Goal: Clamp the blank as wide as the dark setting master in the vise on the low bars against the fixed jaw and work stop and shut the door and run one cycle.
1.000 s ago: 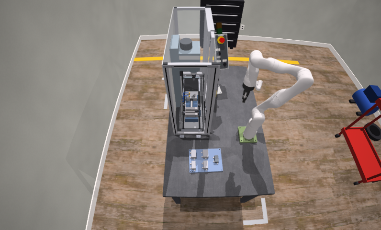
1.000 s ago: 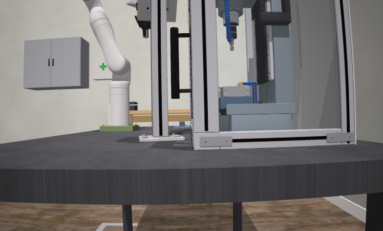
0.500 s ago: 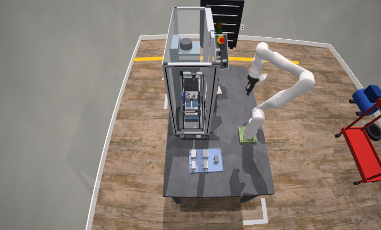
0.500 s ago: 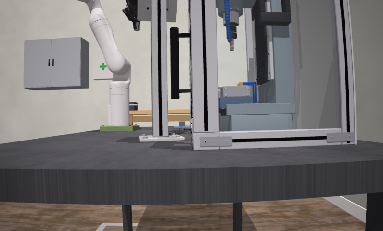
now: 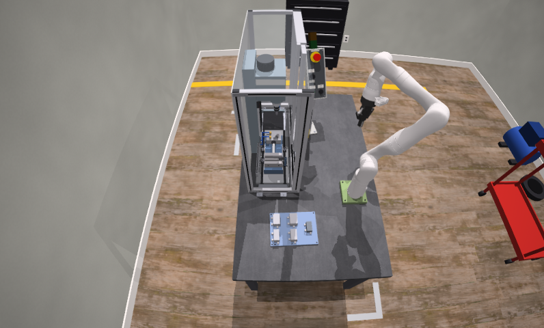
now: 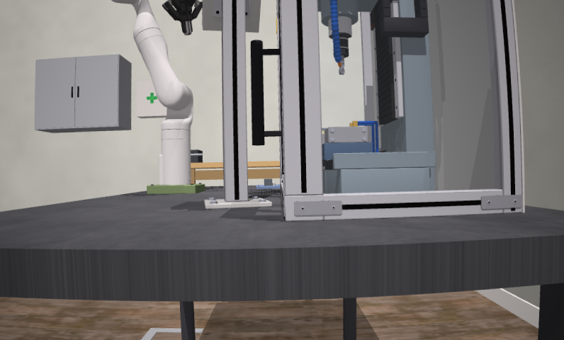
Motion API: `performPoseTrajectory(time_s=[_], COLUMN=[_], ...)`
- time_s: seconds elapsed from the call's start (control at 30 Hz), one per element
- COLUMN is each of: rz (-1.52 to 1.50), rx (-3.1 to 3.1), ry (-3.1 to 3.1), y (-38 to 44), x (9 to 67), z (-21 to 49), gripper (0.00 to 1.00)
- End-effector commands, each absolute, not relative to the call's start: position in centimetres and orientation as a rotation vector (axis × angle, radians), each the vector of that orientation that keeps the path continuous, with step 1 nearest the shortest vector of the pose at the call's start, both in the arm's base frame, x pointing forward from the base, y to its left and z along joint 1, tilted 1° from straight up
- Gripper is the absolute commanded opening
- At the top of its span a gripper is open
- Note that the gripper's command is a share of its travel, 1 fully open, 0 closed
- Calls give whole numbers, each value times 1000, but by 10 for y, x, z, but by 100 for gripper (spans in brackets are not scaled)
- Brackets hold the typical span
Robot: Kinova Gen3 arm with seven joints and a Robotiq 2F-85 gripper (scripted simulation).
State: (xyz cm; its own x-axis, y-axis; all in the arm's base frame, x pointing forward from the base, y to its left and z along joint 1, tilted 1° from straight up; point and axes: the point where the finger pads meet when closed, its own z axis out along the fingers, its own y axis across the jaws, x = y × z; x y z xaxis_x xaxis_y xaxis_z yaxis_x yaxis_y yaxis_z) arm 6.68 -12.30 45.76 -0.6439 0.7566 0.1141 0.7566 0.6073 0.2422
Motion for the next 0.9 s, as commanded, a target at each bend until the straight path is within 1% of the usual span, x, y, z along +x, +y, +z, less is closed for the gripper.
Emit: performPoseTrajectory(time_s=[0.0, 0.13, 0.3, 0.7, 0.87], rz=[-433, -433, -525, -525, -609], rx=[-1328, -1328, -1626, -1626, -1903], ry=[-2810, -2810, -2629, -2629, -2415], y=[-126, -126, -172, -172, -194], x=[67, 67, 34, 34, 19], z=[459, 459, 479, 479, 488], gripper=[10, 10, 10, 10, 10])
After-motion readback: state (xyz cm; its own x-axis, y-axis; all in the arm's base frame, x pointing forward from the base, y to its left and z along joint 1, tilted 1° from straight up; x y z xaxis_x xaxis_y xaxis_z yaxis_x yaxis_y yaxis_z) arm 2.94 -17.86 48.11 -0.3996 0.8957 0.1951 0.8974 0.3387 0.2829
